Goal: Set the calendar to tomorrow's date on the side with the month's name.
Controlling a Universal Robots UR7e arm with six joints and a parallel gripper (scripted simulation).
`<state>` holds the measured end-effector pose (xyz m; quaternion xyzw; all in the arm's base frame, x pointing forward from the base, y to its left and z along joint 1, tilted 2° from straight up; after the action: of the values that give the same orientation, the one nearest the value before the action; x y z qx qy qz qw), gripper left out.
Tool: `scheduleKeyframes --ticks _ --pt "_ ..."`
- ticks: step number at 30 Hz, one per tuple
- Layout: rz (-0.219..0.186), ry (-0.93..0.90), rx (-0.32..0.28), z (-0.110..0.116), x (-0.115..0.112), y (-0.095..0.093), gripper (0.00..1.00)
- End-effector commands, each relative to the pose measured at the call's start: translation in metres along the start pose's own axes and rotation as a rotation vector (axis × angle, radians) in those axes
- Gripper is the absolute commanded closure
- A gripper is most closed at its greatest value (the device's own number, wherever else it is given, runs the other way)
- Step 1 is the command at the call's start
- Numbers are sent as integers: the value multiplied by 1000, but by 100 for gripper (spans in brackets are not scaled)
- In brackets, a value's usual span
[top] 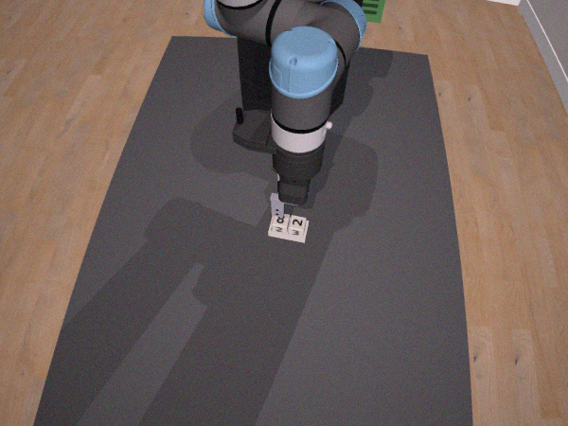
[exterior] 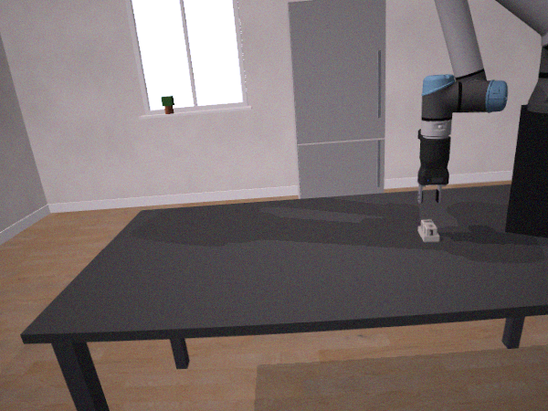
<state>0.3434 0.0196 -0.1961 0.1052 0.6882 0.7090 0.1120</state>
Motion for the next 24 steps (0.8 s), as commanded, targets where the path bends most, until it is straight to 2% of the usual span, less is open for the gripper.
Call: scheduleKeyframes --ticks 1,13,24 --pt "-1 0 0 0 0 0 13" --pt "-1 0 0 0 0 -1 13" --pt "-1 0 0 0 0 -11 13"
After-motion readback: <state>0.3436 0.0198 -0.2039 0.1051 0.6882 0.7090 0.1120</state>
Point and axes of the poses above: the point where the finger pads meet when closed, its own y axis back along the fingers, its own x axis across the jaws, z = x × y, the point moved 2 cm from there along y, back along the fingers, and after that the axes turned 14 degrees about -y, right-handed, at the moved point
